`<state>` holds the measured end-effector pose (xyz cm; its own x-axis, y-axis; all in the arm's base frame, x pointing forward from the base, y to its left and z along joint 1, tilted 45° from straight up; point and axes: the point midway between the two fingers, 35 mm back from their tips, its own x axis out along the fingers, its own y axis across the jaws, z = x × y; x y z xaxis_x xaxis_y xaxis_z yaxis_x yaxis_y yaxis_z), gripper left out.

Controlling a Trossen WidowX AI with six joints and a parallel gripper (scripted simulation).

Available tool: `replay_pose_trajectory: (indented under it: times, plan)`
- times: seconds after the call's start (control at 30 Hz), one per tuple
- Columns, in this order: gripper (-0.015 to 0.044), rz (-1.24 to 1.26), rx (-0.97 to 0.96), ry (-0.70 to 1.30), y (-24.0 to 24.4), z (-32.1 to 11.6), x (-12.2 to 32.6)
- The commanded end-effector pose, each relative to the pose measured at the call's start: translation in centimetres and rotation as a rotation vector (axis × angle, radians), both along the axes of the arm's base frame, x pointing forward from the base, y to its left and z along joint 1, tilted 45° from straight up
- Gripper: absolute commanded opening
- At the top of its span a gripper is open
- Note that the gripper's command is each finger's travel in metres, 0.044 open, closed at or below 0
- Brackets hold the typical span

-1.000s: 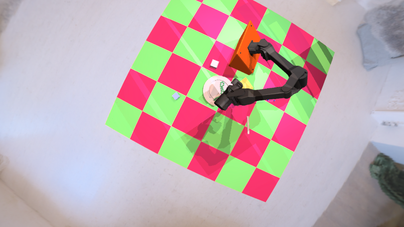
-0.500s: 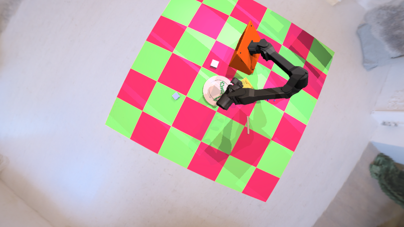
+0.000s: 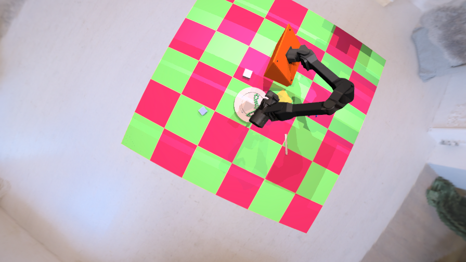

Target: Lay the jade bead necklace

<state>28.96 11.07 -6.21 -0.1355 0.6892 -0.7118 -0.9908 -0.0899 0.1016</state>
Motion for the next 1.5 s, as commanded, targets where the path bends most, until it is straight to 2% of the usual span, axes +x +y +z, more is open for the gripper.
replay_pose_trajectory:
  times: [0.0, 0.4, 0.57, 1.47]
  plan:
    - [0.012, -0.003, 0.005, 0.017, 0.56, -0.68, -0.58]
    - [0.012, -0.003, 0.007, 0.021, 1.16, -1.28, -0.86]
    - [0.0, 0.001, 0.003, 0.012, 1.04, -1.15, -0.61]
    - [0.0, 0.001, 0.003, 0.012, 1.04, -1.15, -0.61]
